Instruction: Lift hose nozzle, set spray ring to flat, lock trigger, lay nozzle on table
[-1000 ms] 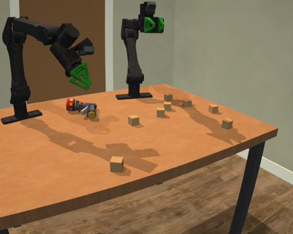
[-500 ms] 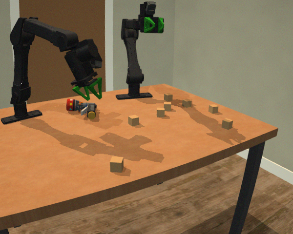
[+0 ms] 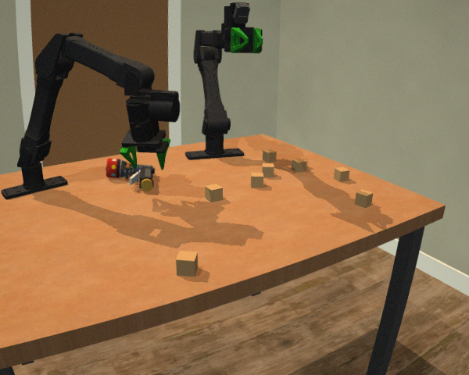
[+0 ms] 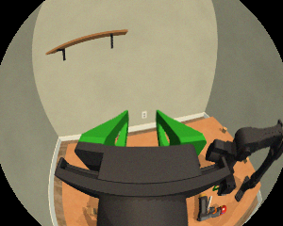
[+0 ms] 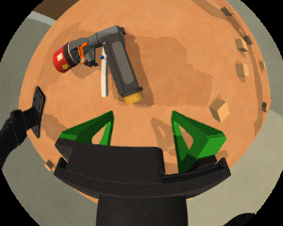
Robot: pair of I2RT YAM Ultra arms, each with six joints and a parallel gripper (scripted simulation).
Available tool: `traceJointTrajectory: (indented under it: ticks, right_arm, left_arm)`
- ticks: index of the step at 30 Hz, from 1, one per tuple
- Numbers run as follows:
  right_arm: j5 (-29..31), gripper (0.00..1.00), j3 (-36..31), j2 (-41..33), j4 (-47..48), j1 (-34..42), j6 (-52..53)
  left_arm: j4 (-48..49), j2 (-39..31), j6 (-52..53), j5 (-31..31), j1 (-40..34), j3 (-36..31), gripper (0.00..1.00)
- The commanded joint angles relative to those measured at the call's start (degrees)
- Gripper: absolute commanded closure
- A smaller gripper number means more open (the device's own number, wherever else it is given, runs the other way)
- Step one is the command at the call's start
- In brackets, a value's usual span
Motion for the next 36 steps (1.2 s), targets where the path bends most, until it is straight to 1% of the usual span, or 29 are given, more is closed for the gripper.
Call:
traceJointTrajectory:
  ticks: [1, 6, 11, 15, 16, 19, 20, 32, 35, 36]
  right_arm:
    - [-2.11, 0.22, 2.52, 0.48, -5.26, 0.93, -6.36]
    - [-3.23, 0.22, 5.98, 5.15, -11.66, 3.76, -14.9]
    - [-3.62, 0.22, 7.67, 7.76, -13.62, 5.42, -16.52]
    - [-3.37, 0.22, 7.96, 5.79, -12.68, 4.49, -14.95]
    - [-3.41, 0.22, 7.47, 6.27, -12.71, 5.72, -15.0]
    - [-3.4, 0.22, 7.51, 6.69, -12.74, 5.26, -14.89]
    - [-3.51, 0.22, 3.69, 6.0, -10.13, 5.98, -13.89]
    - [-3.93, 0.22, -0.4, 5.62, -5.09, 6.92, -12.68]
    - [-3.86, 0.22, 0.33, 5.56, -6.2, 6.91, -12.86]
    - [-3.98, 0.22, -1.22, 6.03, -4.23, 6.92, -12.48]
  left_arm:
    - [1.03, -0.12, -0.32, 0.18, 0.13, 1.96, 0.64]
    - [1.03, -0.12, -0.32, 0.18, 0.13, 1.96, 0.64]
    - [1.03, -0.12, -0.32, 0.18, 0.13, 1.96, 0.64]
    - [1.03, -0.12, -0.32, 0.18, 0.13, 1.96, 0.64]
    - [1.03, -0.12, -0.32, 0.18, 0.13, 1.96, 0.64]
    - [1.03, -0.12, -0.32, 0.18, 0.13, 1.96, 0.64]
    - [1.03, -0.12, -0.32, 0.18, 0.13, 1.96, 0.64]
    - [1.03, -0.12, -0.32, 0.18, 0.13, 1.96, 0.64]
    - [1.03, -0.12, -0.32, 0.18, 0.13, 1.96, 0.64]
    - [1.03, -0.12, -0.32, 0.18, 0.13, 1.96, 0.64]
